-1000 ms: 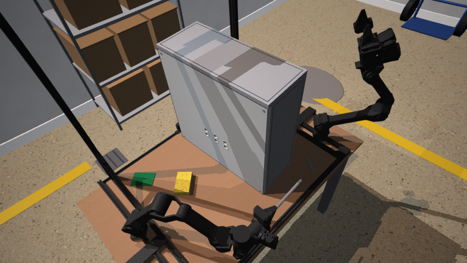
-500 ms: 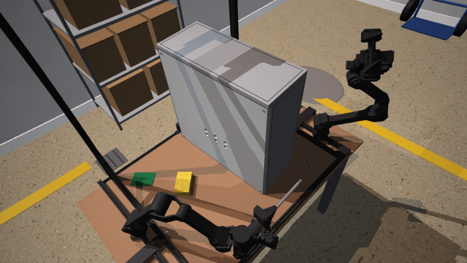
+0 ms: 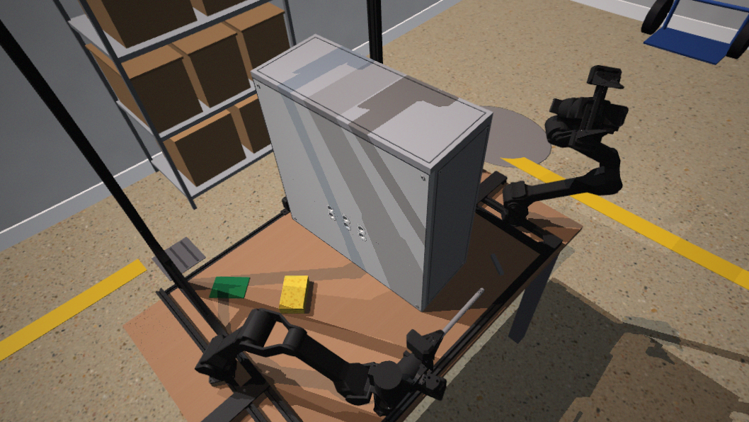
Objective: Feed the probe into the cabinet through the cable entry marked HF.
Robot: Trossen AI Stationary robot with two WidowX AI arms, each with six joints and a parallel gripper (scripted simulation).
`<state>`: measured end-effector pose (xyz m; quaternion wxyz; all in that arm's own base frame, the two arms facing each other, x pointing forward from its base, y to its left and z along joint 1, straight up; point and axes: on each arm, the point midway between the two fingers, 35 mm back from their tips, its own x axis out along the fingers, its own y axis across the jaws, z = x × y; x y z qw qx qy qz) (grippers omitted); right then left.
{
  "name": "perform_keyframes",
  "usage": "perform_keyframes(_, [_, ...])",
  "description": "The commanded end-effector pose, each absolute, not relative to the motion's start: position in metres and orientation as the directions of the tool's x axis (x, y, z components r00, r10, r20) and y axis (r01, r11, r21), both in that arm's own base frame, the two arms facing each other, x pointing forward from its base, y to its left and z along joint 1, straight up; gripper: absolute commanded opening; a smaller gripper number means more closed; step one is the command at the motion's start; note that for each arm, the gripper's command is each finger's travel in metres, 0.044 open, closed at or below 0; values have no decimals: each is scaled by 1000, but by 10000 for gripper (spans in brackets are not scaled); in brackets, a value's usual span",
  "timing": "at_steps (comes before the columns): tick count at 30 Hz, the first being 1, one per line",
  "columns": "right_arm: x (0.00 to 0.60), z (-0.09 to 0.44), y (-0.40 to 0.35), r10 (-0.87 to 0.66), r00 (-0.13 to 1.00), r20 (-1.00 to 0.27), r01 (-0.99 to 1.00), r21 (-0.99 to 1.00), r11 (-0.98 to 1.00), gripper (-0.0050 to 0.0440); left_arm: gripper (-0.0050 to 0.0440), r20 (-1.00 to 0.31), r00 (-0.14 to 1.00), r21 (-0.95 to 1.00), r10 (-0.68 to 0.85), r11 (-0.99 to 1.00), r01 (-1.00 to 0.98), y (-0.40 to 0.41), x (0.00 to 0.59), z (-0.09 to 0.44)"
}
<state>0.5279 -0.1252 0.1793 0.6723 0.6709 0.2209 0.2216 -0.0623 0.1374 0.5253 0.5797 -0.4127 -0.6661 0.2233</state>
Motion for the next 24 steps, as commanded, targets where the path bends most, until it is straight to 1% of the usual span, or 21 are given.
perform_keyframes(1, [529,179,-126,591,807,0,0,1000,0,0,440,617,86,-778,783,588,222,127,-22,534])
perform_keyframes(5, [529,179,-126,591,807,0,0,1000,0,0,440,665,228,-744,712,658,114,102,52,546])
perform_keyframes(7, [529,179,-126,591,807,0,0,1000,0,0,440,665,228,-744,712,658,114,102,52,546])
perform_keyframes(10, [529,179,-126,591,807,0,0,1000,0,0,440,680,354,-697,642,716,38,75,117,545])
perform_keyframes(14, [529,179,-126,591,807,0,0,1000,0,0,440,666,490,-630,562,776,-33,43,186,531])
perform_keyframes(18, [529,179,-126,591,807,0,0,1000,0,0,440,612,604,-563,510,818,-121,14,255,500])
perform_keyframes(22, [529,179,-126,591,807,0,0,1000,0,0,440,562,665,-516,492,837,-182,0,297,472])
perform_keyframes(24, [529,179,-126,591,807,0,0,1000,0,0,440,562,665,-516,492,837,-182,0,297,472])
